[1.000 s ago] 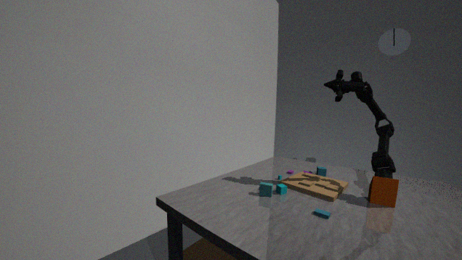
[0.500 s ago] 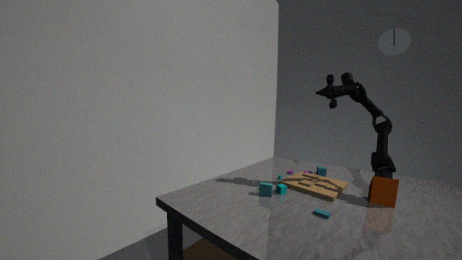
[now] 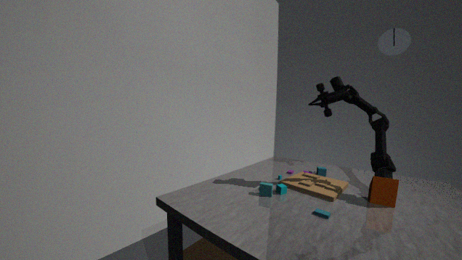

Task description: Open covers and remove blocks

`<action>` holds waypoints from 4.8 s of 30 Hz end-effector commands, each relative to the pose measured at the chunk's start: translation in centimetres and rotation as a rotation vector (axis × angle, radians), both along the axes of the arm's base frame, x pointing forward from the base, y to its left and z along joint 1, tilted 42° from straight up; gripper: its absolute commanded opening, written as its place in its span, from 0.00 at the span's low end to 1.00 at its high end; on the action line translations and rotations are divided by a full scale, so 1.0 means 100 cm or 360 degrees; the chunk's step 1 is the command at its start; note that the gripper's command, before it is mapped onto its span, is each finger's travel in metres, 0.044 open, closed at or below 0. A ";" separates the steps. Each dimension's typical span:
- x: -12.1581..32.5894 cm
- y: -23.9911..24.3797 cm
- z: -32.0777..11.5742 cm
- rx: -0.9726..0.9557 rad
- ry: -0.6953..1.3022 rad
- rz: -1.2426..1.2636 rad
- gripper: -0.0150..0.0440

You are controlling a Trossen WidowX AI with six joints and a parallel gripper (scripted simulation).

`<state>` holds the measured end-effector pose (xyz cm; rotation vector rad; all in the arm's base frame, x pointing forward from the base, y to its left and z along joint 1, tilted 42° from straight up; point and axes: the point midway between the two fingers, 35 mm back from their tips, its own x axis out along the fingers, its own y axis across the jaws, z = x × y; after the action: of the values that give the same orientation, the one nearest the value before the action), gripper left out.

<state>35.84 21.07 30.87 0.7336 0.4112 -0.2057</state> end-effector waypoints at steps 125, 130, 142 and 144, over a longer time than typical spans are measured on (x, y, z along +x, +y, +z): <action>-0.045 -0.215 -0.331 -0.1363 0.2003 0.0052 0.25; -0.046 -0.218 -0.335 -0.1363 0.2003 0.0051 0.25; -0.047 -0.226 -0.344 -0.1365 0.2004 0.0050 0.25; -0.047 -0.228 -0.345 -0.1365 0.2004 0.0050 0.25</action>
<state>31.22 -1.45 -3.44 -0.3420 1.4094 -0.7609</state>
